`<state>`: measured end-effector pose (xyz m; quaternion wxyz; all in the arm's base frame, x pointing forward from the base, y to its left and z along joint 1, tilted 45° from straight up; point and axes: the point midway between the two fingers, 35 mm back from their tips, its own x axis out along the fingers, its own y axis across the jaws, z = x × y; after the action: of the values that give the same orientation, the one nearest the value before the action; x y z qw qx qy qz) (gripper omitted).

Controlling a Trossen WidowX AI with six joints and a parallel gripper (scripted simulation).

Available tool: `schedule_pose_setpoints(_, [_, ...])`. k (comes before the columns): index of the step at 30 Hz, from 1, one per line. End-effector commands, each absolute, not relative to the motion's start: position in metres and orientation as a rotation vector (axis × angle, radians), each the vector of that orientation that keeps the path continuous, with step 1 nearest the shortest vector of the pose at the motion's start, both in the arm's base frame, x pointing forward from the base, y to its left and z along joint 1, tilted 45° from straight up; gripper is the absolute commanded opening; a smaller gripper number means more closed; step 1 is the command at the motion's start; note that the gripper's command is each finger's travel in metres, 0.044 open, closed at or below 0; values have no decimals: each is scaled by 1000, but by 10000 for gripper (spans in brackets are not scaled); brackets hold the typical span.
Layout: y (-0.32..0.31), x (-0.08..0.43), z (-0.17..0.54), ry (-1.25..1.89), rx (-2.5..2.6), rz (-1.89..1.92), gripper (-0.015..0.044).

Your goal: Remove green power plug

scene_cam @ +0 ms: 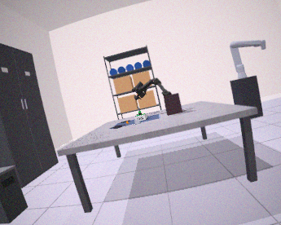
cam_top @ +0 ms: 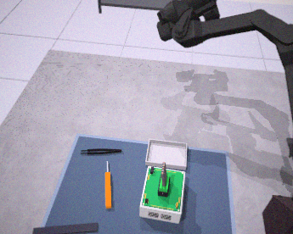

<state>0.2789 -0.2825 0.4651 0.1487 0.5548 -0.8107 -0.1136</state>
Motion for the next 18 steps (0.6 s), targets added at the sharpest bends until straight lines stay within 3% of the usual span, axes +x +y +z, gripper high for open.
schedule_pose_setpoints(1, [-283,279,465,-2331,1595,-327,426])
schedule_pose_setpoints(12, [-268,340,444,-1916,1536,-567,430])
schedule_pose_setpoints(18, [-277,312,456,-2094,1554,-478,430])
